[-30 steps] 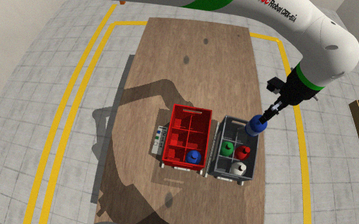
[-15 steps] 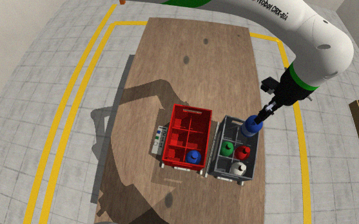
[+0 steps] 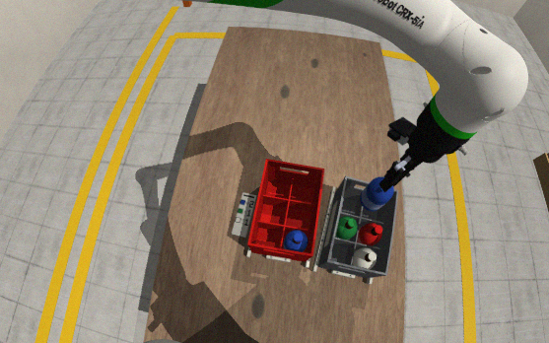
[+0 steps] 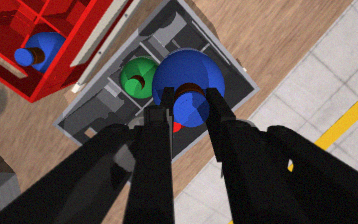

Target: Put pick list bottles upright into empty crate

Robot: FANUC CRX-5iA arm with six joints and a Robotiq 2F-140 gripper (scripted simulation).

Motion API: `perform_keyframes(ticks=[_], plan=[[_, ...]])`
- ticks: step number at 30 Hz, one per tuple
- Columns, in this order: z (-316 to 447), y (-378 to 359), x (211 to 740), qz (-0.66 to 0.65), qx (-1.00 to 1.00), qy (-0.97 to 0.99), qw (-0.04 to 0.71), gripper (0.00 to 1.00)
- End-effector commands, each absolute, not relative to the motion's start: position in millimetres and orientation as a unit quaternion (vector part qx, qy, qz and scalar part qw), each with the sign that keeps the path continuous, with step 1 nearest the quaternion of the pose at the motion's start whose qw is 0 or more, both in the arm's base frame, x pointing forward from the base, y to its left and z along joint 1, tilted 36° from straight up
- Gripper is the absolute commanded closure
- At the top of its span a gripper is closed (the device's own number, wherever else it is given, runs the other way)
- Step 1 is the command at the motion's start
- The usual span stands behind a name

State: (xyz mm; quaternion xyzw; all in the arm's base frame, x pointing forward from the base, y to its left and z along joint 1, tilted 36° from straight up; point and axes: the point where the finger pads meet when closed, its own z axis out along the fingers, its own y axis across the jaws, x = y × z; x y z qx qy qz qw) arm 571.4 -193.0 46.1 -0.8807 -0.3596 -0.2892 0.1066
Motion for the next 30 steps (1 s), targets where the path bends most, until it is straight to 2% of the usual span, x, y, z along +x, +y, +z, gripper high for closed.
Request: perform_keyframes(ticks=[1, 30], plan=[[48.3, -189.2, 569.6, -0.29, -0.881, -0.36, 0.106, 0.9], [60.6, -140.9, 548.8, -0.29, -0.881, -0.36, 0.106, 0.9]])
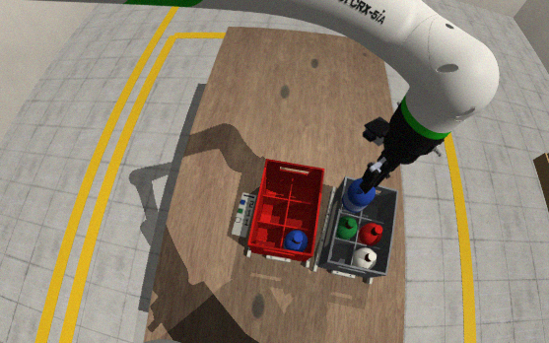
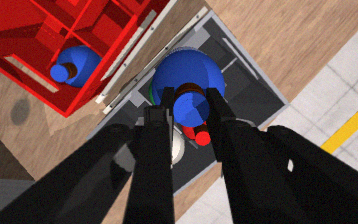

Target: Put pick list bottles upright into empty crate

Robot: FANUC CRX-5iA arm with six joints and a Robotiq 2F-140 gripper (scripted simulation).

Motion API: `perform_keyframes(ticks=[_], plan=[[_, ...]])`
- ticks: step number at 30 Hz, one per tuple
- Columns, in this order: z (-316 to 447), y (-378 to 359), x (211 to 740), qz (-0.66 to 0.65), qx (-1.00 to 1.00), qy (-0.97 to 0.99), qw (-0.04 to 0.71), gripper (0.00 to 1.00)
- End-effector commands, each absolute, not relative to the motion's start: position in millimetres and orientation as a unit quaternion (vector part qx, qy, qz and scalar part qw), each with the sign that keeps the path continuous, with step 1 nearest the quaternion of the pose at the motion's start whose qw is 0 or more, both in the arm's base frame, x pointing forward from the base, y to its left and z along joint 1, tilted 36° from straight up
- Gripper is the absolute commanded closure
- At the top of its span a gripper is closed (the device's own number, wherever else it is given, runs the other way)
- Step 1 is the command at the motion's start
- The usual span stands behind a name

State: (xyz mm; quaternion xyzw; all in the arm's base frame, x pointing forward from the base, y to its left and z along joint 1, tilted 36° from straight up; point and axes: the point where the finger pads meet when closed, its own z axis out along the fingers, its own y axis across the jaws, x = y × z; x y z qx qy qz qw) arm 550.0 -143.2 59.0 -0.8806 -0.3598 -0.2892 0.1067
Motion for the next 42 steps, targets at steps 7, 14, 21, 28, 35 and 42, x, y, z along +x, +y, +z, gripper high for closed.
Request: perform_keyframes(ticks=[7, 14, 21, 28, 35, 42], plan=[[62.9, -132.0, 544.9, -0.29, -0.881, -0.36, 0.106, 0.9], [66.1, -119.4, 539.5, -0.29, -0.881, -0.36, 0.106, 0.9], [68.4, -110.5, 535.7, -0.29, -0.881, -0.36, 0.106, 0.9], [71.6, -98.0, 530.3, -0.29, -0.881, -0.36, 0.106, 0.9], [74.4, -87.2, 525.7, -0.29, -0.881, -0.36, 0.106, 0.9], [77.1, -76.5, 521.1, -0.29, -0.881, -0.36, 0.106, 0.9]])
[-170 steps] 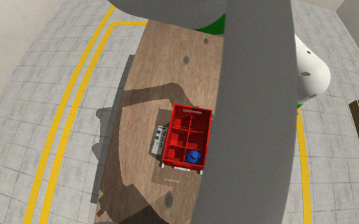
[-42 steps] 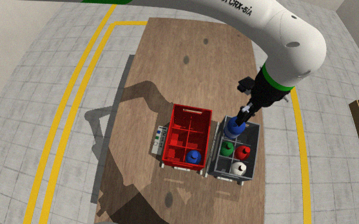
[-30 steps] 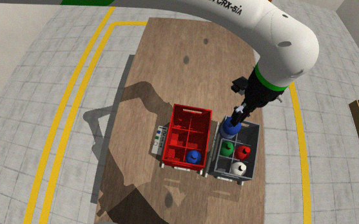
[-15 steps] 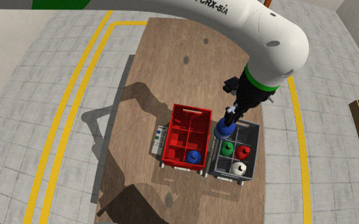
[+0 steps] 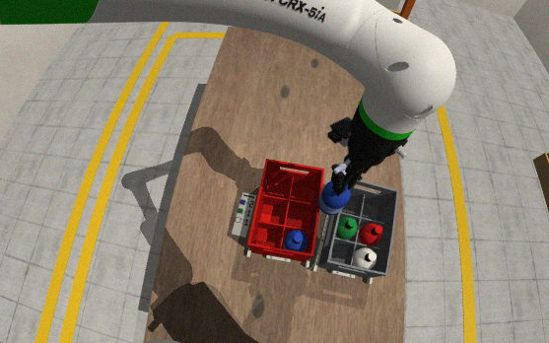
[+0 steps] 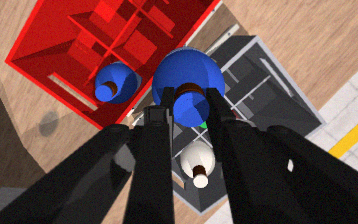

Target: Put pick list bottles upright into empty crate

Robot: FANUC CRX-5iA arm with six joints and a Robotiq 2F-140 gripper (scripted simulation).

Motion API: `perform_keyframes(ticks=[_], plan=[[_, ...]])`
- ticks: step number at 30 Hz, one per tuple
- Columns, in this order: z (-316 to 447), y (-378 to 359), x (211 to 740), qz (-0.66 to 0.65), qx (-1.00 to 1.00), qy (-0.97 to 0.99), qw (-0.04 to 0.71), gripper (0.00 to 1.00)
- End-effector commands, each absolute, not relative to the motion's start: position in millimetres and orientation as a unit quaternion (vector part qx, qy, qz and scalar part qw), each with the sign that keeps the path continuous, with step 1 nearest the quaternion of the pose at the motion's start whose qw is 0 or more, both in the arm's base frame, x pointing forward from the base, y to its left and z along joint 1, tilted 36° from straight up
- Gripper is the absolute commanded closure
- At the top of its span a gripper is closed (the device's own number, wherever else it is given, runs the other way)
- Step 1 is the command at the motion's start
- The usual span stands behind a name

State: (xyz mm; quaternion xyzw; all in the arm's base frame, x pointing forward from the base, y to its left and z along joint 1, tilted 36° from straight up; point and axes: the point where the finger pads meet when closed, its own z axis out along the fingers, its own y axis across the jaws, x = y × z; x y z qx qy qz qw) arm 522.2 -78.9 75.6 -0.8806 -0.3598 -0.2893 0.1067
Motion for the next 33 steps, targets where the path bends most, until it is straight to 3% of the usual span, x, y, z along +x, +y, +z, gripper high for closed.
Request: perform_keyframes(ticks=[1, 33], plan=[[77.6, -74.7, 520.3, -0.29, -0.881, -0.36, 0.106, 0.9], [90.4, -24.6, 498.7, -0.29, -0.881, -0.36, 0.106, 0.9]])
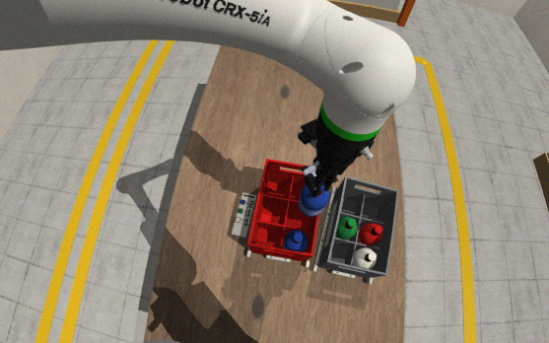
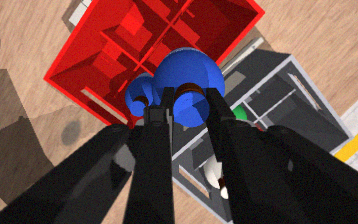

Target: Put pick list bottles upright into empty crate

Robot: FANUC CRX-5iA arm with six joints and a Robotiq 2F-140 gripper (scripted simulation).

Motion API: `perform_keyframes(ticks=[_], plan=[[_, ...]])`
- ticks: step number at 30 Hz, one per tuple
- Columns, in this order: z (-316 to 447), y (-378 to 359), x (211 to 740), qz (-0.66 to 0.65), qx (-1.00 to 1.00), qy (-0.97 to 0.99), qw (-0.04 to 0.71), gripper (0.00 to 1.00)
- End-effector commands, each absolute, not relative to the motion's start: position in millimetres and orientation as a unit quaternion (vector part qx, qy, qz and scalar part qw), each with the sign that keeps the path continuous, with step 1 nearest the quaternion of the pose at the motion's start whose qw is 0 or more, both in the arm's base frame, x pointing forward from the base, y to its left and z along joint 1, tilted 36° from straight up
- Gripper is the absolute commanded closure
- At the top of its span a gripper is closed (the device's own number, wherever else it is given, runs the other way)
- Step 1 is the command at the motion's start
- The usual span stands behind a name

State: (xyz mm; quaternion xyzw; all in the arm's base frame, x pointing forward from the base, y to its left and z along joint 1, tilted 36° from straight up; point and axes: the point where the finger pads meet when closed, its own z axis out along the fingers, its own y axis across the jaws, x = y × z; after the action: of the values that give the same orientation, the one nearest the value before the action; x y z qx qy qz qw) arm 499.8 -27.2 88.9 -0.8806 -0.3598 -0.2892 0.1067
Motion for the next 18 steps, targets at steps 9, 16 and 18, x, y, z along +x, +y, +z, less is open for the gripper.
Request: perform_keyframes(ticks=[9, 16, 18], plan=[[94.8, -6.7, 490.5, -0.29, -0.881, -0.36, 0.106, 0.9], [94.4, -7.3, 490.5, -0.29, -0.881, -0.36, 0.106, 0.9], [94.3, -7.6, 490.5, -0.29, -0.881, -0.36, 0.106, 0.9]])
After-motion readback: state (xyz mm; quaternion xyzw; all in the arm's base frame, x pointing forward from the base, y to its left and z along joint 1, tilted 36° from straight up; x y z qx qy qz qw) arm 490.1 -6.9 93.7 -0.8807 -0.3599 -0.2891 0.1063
